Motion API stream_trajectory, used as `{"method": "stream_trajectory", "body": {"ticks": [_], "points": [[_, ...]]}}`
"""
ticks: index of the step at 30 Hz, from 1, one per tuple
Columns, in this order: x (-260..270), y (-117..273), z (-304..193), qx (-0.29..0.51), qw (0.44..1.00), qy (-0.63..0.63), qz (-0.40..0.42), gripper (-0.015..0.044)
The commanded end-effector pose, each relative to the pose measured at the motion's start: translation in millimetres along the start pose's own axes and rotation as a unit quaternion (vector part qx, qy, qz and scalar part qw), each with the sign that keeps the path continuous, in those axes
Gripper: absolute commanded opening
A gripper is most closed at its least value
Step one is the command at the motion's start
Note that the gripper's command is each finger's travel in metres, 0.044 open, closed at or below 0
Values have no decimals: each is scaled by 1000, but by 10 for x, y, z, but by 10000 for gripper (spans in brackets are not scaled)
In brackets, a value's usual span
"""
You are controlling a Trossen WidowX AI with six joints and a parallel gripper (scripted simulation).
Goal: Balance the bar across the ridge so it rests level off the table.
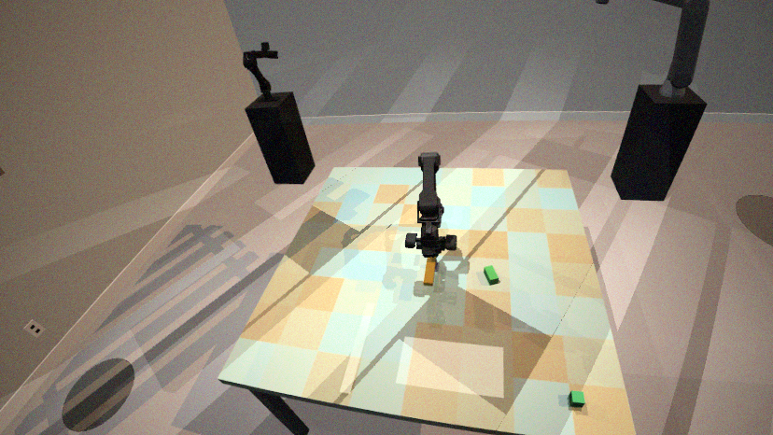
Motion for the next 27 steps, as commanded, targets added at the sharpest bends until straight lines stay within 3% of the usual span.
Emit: {"method": "stream_trajectory", "body": {"ticks": [1,27], "points": [[1,-58,-1,0,1000,-2,1,0],[-13,-273,-20,0,1000,-2,1,0]]}}
Point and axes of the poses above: the point midway between the two fingers, 35 mm back from their tips, its own y axis back along the fingers, its own x axis across the jaws, z = x × y, the point moved 1 cm from there along y, back along the fingers, and after that the axes turned 14 degrees about y, right-handed, at the moved point
